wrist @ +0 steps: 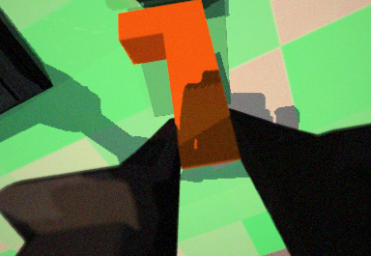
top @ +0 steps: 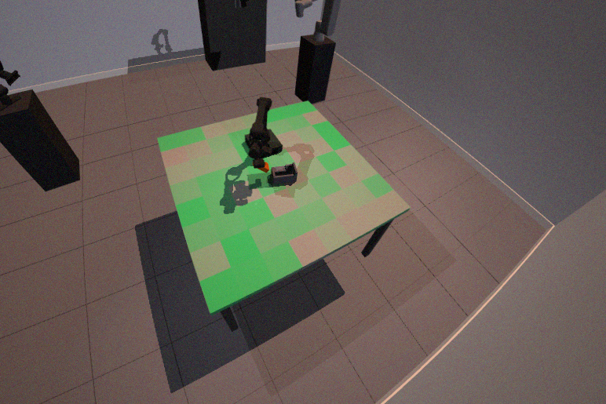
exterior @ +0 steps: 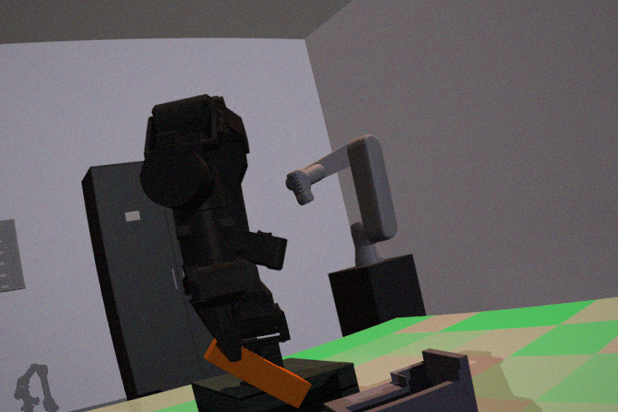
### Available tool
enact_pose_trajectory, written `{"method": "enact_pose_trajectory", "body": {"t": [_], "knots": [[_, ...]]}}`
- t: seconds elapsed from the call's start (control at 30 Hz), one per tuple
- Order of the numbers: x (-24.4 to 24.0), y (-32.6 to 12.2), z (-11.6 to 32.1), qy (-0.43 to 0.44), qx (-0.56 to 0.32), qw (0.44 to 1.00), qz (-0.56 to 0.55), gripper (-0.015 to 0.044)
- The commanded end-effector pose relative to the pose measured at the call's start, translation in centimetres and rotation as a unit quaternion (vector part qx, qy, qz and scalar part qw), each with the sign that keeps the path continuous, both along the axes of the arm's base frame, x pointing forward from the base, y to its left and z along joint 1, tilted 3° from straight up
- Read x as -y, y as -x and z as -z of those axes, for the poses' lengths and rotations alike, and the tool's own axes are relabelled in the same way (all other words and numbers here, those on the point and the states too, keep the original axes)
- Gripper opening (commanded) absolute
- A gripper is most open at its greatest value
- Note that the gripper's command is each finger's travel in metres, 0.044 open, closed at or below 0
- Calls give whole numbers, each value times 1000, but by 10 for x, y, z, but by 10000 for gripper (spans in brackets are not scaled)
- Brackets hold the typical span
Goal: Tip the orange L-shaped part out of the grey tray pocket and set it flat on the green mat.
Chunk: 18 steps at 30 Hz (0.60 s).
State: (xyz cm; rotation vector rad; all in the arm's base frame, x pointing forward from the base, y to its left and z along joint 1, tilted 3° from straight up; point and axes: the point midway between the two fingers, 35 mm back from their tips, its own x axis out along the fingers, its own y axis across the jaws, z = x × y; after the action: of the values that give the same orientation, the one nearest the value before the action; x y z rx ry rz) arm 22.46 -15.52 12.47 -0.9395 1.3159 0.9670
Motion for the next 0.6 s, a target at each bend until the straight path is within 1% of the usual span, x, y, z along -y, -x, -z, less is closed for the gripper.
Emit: {"method": "enact_pose_trajectory", "body": {"t": [0.0, 0.57], "knots": [[7, 3, -1, 3, 1, 1000, -3, 0], [7, 2, 22, 2, 1, 1000, -3, 0]]}}
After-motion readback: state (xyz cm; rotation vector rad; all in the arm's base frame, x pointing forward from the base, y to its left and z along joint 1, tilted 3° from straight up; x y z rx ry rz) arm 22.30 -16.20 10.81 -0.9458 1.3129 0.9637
